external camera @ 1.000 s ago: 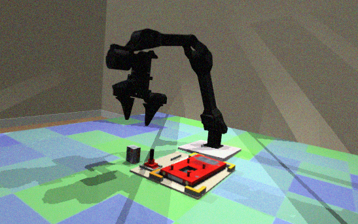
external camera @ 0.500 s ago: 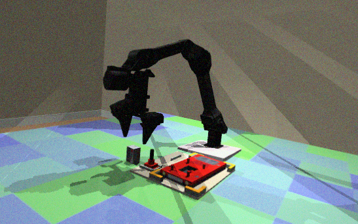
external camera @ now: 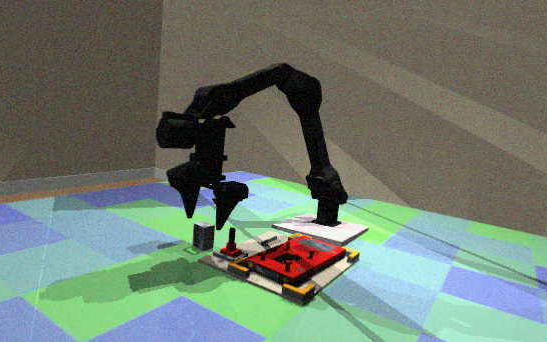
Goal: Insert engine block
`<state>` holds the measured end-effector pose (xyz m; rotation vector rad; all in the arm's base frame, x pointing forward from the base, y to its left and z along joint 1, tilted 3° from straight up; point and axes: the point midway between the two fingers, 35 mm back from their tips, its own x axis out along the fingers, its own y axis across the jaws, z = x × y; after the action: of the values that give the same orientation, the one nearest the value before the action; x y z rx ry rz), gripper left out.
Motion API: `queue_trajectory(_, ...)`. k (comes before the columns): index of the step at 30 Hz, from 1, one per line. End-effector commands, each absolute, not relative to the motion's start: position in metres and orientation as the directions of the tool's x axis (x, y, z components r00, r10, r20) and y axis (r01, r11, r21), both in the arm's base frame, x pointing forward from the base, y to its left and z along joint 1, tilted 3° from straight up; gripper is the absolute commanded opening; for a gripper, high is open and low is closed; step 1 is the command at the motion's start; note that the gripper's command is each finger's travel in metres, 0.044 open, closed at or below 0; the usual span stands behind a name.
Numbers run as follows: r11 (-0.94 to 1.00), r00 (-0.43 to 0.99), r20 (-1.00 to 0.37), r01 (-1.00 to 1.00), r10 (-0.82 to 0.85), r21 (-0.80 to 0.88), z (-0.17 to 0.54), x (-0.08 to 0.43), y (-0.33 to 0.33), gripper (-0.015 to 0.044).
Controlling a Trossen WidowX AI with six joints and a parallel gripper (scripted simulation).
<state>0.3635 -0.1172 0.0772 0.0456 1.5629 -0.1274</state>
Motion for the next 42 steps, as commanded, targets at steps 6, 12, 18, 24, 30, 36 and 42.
queue_trajectory(6, 0.993, -0.013, -0.999, 0.106, -0.053, -0.054, 0.059, 0.361, -0.118, 0.0440)
queue_trajectory(12, 0.993, -0.013, -0.999, 0.106, -0.053, -0.054, 0.049, 0.361, -0.119, 0.0440)
queue_trajectory(18, 0.993, -0.013, -0.999, 0.106, -0.053, -0.054, 0.039, 0.360, -0.119, 0.0440)
queue_trajectory(24, 0.993, -0.013, -0.999, 0.106, -0.053, -0.054, 0.038, 0.360, -0.119, 0.0335)
queue_trajectory(30, 0.993, -0.013, -0.999, 0.106, -0.053, -0.054, 0.038, 0.360, -0.119, 0.0177)
queue_trajectory(36, 0.993, -0.013, -0.999, 0.106, -0.053, -0.054, 0.038, 0.360, -0.119, 0.0138)
queue_trajectory(42, 0.993, -0.013, -0.999, 0.106, -0.053, -0.054, 0.046, 0.361, -0.119, 0.0000)
